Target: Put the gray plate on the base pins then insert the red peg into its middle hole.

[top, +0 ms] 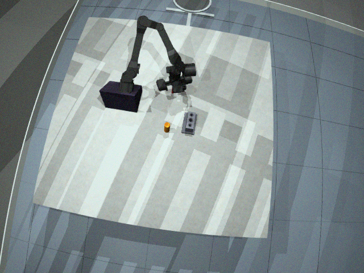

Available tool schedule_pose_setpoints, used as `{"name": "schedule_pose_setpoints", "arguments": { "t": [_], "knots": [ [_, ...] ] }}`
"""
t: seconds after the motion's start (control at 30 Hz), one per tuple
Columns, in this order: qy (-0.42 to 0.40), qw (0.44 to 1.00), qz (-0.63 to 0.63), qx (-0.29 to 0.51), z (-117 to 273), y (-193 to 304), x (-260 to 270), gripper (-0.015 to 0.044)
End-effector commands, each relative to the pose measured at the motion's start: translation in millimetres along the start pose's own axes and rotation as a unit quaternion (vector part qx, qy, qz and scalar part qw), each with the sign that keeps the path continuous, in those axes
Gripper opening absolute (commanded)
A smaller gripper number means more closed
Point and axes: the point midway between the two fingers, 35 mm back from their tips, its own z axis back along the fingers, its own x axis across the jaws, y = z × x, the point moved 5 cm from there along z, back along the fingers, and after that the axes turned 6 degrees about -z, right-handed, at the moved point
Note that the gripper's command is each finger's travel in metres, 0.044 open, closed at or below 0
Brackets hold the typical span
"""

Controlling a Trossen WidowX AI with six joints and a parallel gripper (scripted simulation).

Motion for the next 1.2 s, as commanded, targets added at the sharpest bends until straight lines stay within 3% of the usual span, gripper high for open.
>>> {"name": "schedule_pose_setpoints", "arguments": {
  "t": [0.0,0.27,0.83,1.17],
  "knots": [
    [0.004,1.000,-0.006,-0.002,-1.8,-1.5,-2.2,0.0204],
    [0.004,1.000,-0.006,-0.002,-1.8,-1.5,-2.2,0.0000],
    [0.004,1.000,-0.006,-0.002,-1.4,-1.6,-2.1,0.0000],
    [0.005,1.000,-0.006,-0.007,22.7,-5.8,1.3,0.0000]
  ]
}}
